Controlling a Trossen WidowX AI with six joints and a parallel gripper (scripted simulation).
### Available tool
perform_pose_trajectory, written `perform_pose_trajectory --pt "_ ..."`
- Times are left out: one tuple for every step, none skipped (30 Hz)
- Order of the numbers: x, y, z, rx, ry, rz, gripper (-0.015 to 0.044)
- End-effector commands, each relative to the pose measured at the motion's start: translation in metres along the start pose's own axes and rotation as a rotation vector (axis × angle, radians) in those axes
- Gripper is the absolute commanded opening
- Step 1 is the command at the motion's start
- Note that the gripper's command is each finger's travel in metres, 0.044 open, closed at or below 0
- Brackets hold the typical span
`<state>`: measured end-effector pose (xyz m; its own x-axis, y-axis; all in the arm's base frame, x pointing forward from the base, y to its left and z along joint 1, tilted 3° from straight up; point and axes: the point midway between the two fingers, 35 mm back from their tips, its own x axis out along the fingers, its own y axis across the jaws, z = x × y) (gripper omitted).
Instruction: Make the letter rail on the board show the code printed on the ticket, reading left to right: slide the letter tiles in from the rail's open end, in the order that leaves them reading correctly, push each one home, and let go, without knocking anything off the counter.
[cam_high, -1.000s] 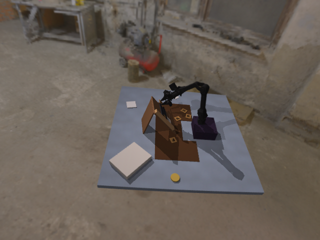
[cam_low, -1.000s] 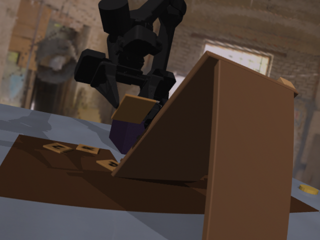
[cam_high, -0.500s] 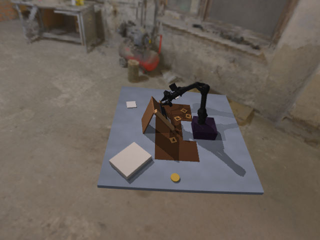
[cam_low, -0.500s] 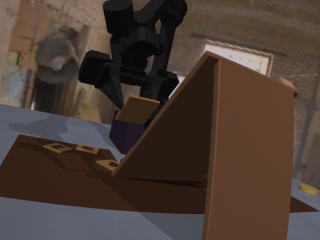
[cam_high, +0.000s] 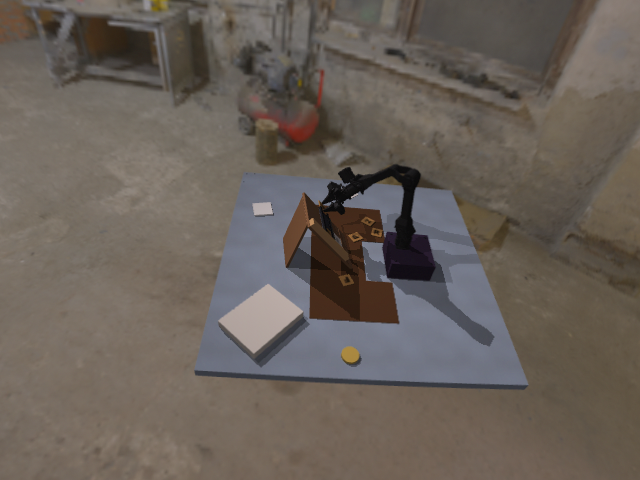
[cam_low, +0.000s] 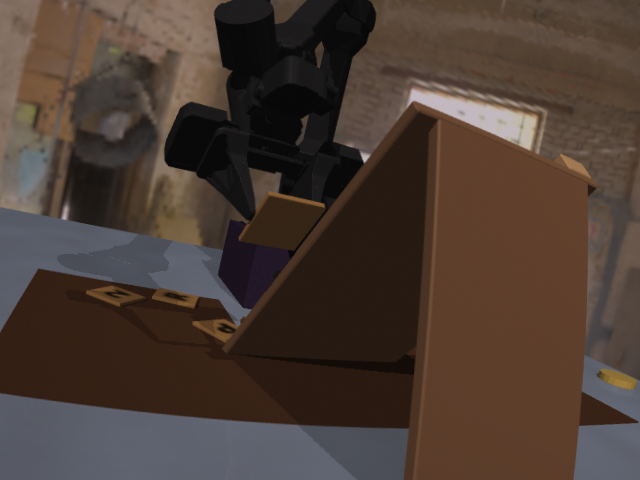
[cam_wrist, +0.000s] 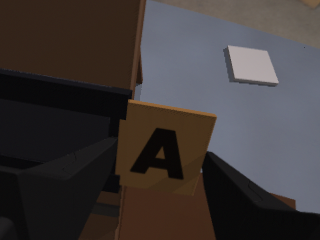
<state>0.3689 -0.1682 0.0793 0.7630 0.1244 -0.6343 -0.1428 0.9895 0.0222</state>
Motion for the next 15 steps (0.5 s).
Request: perform_pose_trajectory --pt "-0.0009 0.0021 0.0 0.004 0.0 -0.005 0.0" --pt "-0.0009 0.0026 0.0 0.004 0.0 -0.005 0.0" --pt "-0.0009 0.0031 0.0 0.004 0.0 -0.005 0.0" --pt "-0.0008 0.0036 0.0 0.004 0.0 -0.005 0.0" --pt "-0.0008 0.0041 0.0 0.004 0.0 -0.005 0.0" --pt "-0.0008 0.0046 0.0 0.004 0.0 -0.005 0.0" --pt "-0.0008 0.0051 0.0 0.004 0.0 -0.005 0.0" --pt "-0.0008 0.0056 0.0 0.004 0.0 -0.004 0.0" --pt "-0.0008 0.0061 0.0 0.004 0.0 -0.004 0.0" --pt "-0.0008 0.0066 0.0 0.004 0.0 -0.004 0.0" --pt "-0.0008 0.0071 0.0 0.004 0.0 -0.004 0.0" --pt "-0.0008 0.0076 0.0 0.004 0.0 -0.004 0.0" --pt "-0.0007 0.0081 0.0 0.004 0.0 -0.004 0.0" --pt "-0.0007 0.0086 0.0 0.004 0.0 -0.004 0.0" --pt "-0.0007 0.0091 0.0 0.004 0.0 -0.004 0.0"
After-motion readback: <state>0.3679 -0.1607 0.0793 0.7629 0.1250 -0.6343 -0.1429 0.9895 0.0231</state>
